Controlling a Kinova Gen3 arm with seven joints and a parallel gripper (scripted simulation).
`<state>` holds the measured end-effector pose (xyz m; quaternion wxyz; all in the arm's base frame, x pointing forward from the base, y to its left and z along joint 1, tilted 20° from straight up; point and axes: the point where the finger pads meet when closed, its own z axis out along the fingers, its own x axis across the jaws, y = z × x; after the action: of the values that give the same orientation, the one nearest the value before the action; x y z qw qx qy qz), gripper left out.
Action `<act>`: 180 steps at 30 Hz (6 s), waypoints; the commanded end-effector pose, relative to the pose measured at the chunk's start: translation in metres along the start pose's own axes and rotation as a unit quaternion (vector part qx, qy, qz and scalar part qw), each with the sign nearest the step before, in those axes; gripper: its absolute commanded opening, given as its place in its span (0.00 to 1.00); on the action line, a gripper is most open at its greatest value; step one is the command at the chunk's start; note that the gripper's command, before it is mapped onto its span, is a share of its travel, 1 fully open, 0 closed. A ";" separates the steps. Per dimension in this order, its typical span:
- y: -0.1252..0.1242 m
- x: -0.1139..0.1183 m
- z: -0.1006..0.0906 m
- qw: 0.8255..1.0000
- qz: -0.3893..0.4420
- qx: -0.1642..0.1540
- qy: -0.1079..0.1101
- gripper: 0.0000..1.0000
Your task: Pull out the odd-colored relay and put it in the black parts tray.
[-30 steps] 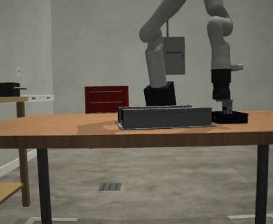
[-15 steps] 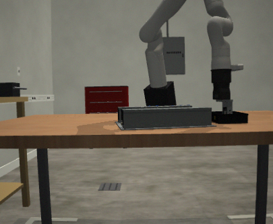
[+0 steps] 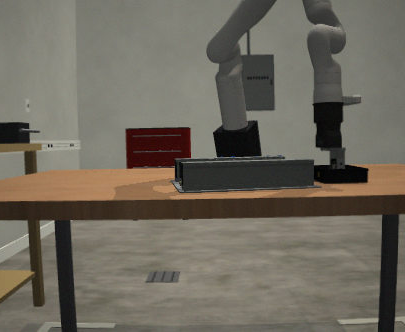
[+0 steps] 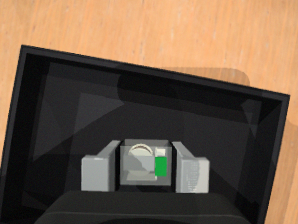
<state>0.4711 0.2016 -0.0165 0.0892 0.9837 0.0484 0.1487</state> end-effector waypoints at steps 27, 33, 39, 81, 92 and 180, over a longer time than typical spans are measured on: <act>0.001 -0.005 0.001 1.000 -0.004 0.000 -0.002 0.00; 0.001 -0.005 0.001 1.000 -0.004 0.000 -0.002 0.00; 0.001 -0.005 0.001 1.000 -0.004 0.000 -0.002 0.00; 0.001 -0.005 0.001 1.000 -0.004 0.000 -0.002 0.98; 0.001 -0.005 0.001 1.000 -0.004 0.000 -0.002 0.98; 0.001 -0.005 -0.011 1.000 -0.004 0.000 -0.002 0.98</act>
<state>0.4650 0.2025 -0.0106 0.0879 0.9838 0.0495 0.1479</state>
